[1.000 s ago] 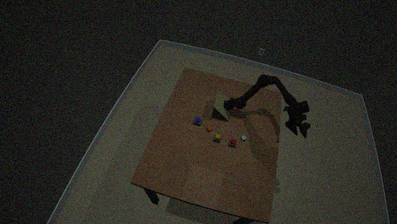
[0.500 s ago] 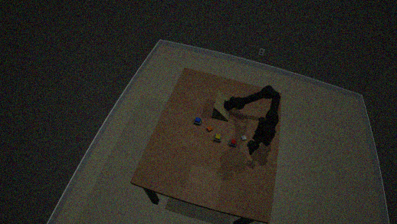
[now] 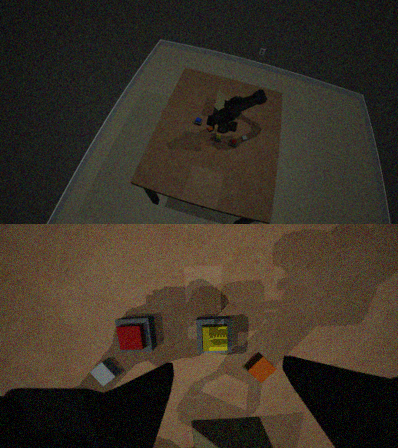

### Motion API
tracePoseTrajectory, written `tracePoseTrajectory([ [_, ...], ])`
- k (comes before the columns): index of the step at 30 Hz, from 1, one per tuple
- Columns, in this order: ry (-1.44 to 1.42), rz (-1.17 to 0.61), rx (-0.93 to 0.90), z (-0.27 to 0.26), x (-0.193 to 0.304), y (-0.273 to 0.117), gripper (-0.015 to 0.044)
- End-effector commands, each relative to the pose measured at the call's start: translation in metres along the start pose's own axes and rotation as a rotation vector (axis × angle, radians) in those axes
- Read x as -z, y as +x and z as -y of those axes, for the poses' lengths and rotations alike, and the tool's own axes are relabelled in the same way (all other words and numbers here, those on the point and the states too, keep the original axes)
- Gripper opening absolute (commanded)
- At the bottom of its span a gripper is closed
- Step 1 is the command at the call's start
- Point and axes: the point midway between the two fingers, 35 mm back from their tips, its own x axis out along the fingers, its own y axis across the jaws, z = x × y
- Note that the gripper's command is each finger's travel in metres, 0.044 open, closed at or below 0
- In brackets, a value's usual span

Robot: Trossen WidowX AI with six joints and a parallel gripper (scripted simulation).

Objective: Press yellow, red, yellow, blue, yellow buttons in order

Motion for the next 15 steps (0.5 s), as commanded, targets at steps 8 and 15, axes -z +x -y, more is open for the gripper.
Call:
tracePoseTrajectory([
  [8,0.030,-0.014,-0.019,-0.003,0.006,0.060,0.0216],
  [15,0.030,-0.014,-0.019,-0.003,0.006,0.062,0.0033],
])
